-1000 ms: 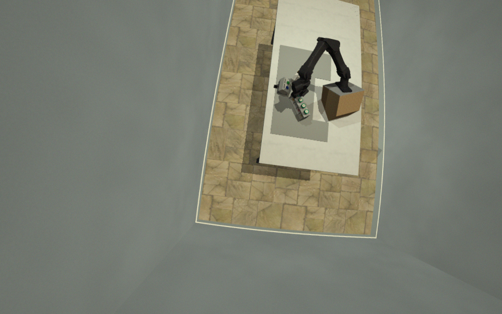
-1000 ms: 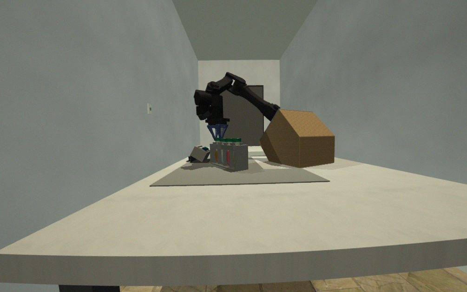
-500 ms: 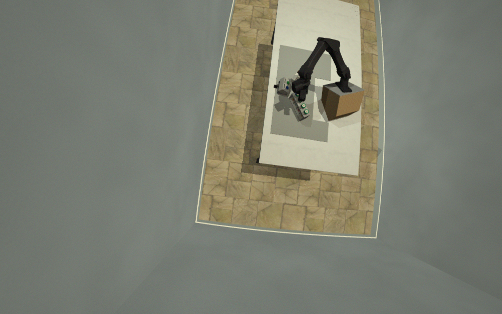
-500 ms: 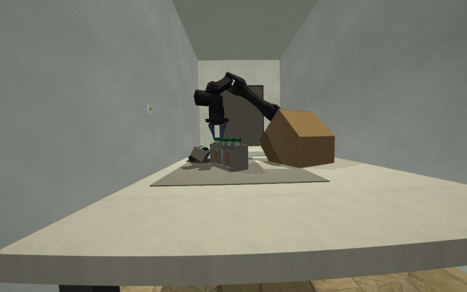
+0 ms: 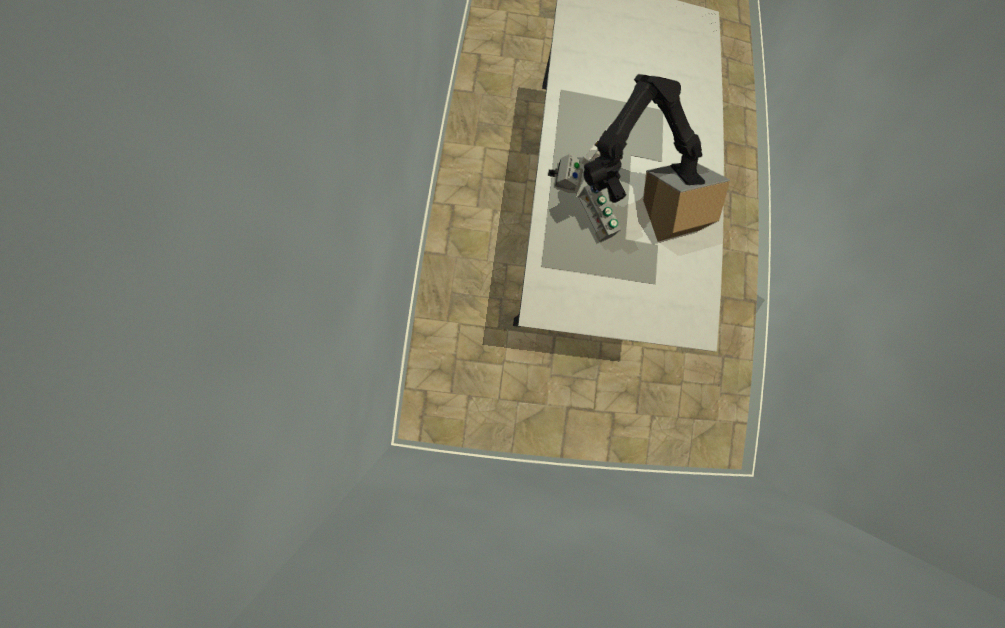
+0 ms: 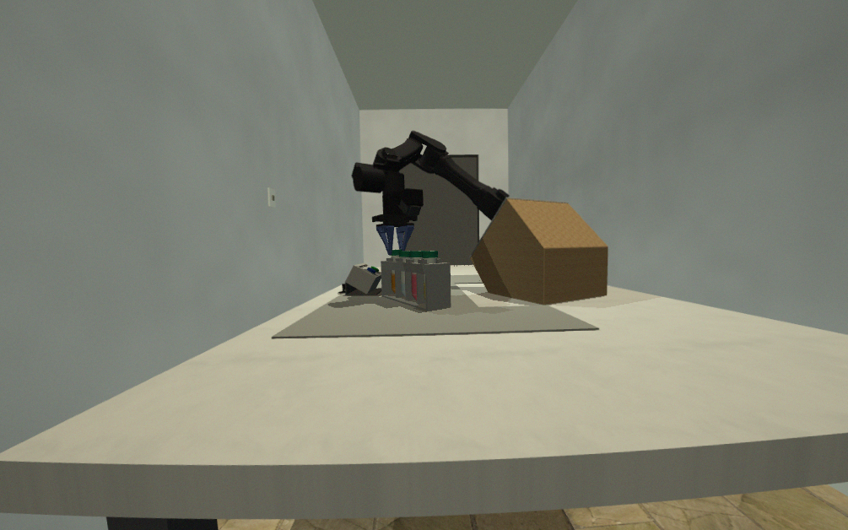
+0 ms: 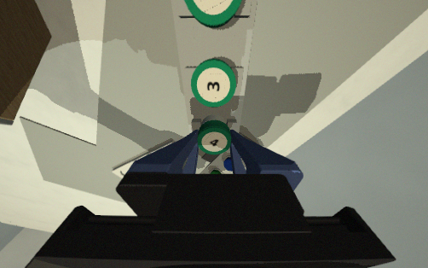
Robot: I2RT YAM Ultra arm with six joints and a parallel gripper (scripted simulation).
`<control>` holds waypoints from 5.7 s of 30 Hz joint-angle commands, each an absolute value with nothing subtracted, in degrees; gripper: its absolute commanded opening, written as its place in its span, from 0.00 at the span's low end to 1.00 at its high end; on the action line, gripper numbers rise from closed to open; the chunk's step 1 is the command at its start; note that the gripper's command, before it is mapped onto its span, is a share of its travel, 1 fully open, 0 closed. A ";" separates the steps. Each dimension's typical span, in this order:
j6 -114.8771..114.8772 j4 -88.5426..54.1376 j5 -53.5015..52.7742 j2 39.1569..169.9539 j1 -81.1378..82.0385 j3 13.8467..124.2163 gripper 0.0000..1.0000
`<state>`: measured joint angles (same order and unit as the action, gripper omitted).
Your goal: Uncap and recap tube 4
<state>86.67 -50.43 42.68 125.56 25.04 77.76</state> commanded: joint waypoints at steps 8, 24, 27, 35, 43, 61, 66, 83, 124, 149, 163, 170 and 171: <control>90.10 -50.24 42.28 124.45 26.65 79.48 0.49; 57.12 -51.82 41.84 123.79 26.47 79.92 0.49; 51.33 -51.73 41.86 123.64 26.59 79.80 0.49; 31.33 -52.29 42.12 123.89 27.23 80.39 0.49; 8.18 -52.19 42.10 123.95 27.37 80.29 0.49; -2.60 -51.77 42.21 123.56 27.45 78.59 0.00; -2.56 -51.78 42.18 123.56 27.42 78.61 0.00; -6.29 -59.65 41.63 122.65 30.22 83.47 0.00; -40.23 -59.00 42.11 77.67 8.07 54.71 0.00; -12.81 -57.36 35.63 62.68 -13.93 56.54 0.00; -11.73 -56.49 35.20 62.68 -14.91 56.30 0.00; -6.78 -48.09 32.82 64.94 -19.80 51.24 0.00; -5.94 -46.58 32.43 65.29 -20.61 50.54 0.00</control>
